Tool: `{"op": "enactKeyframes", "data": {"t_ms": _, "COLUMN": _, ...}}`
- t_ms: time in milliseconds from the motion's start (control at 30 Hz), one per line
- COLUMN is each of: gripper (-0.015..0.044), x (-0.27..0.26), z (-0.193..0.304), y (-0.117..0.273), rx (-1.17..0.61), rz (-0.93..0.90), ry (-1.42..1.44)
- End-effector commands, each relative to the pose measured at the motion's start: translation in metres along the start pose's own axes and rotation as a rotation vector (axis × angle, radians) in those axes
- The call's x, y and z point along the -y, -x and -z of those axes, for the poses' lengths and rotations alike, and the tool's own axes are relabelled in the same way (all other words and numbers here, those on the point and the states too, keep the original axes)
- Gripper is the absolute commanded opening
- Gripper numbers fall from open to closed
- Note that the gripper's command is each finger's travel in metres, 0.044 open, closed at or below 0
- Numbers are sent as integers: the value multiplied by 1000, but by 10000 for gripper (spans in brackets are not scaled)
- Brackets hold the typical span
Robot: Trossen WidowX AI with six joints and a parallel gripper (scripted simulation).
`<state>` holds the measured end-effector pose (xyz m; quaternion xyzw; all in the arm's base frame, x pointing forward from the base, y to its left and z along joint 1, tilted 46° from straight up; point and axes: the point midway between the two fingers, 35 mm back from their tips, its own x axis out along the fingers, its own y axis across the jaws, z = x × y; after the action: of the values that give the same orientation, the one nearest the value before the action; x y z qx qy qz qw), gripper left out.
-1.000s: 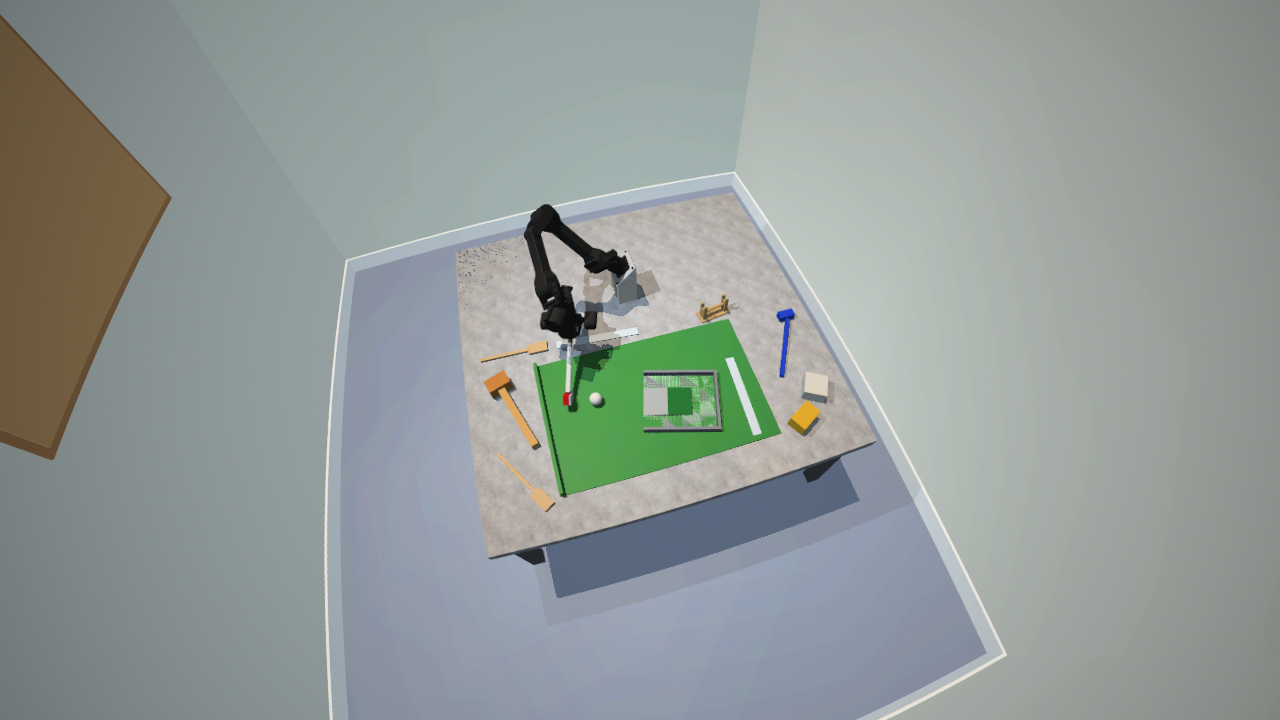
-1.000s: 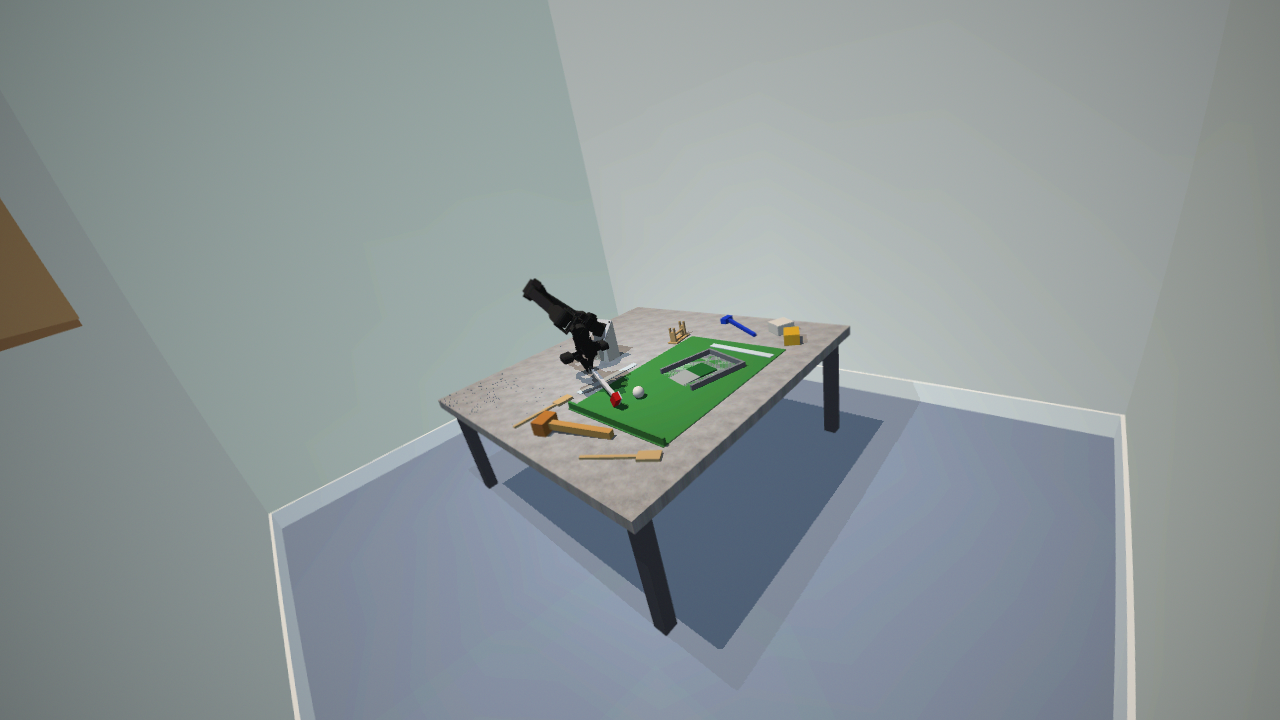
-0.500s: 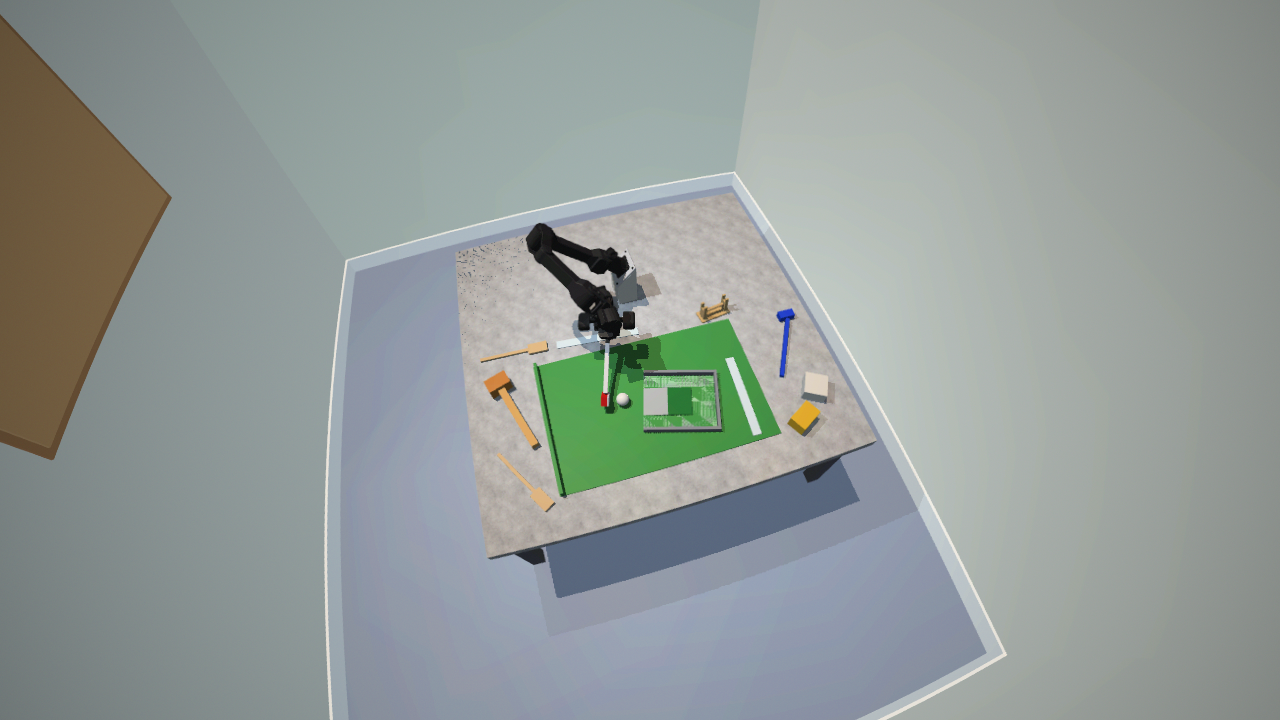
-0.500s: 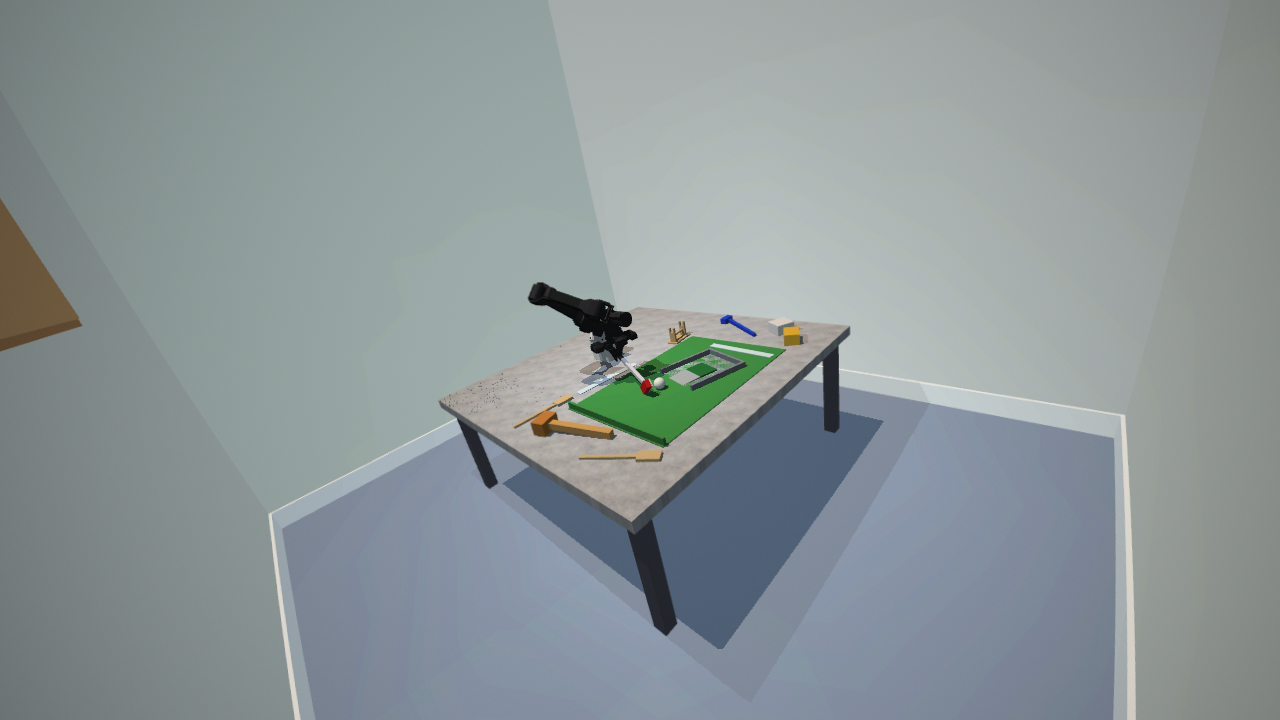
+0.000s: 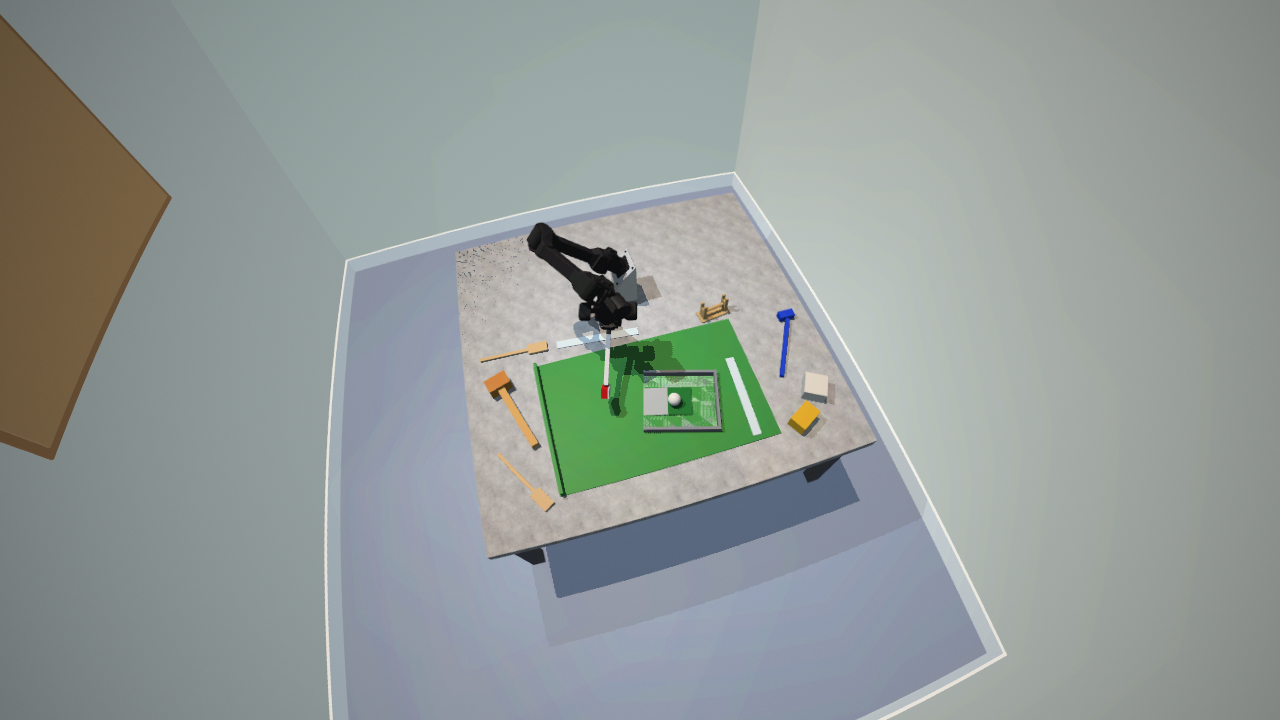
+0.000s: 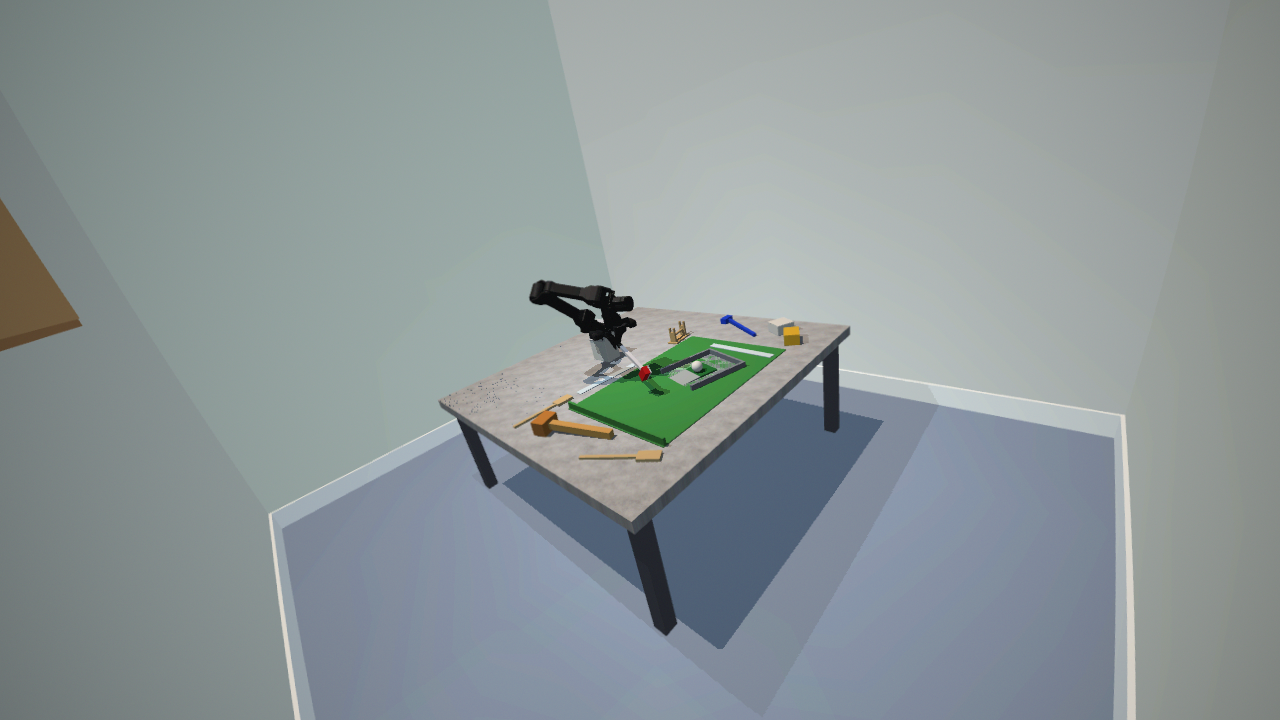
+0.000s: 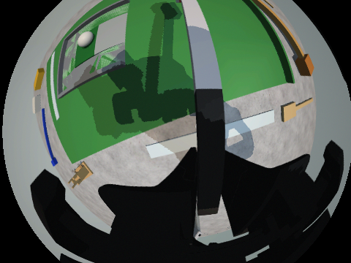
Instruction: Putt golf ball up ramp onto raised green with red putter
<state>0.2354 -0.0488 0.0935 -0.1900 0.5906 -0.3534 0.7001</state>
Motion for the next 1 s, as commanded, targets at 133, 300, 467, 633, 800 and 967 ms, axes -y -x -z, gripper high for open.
{"op": "enactKeyframes", "data": {"t_ms": 133, "gripper": 0, "x": 0, "z": 0, "y": 3, "rx": 2, "rz": 0, "ry": 0}}
{"op": "enactKeyframes", "data": {"t_ms": 300, "gripper": 0, "x": 0, "z": 0, "y": 3, "rx": 2, "rz": 0, "ry": 0}}
{"op": "enactKeyframes", "data": {"t_ms": 467, "gripper": 0, "x": 0, "z": 0, "y": 3, "rx": 2, "rz": 0, "ry": 0}}
{"op": "enactKeyframes", "data": {"t_ms": 633, "gripper": 0, "x": 0, "z": 0, "y": 3, "rx": 2, "rz": 0, "ry": 0}}
{"op": "enactKeyframes", "data": {"t_ms": 800, "gripper": 0, "x": 0, "z": 0, "y": 3, "rx": 2, "rz": 0, "ry": 0}}
{"op": "enactKeyframes", "data": {"t_ms": 967, "gripper": 0, "x": 0, "z": 0, "y": 3, "rx": 2, "rz": 0, "ry": 0}}
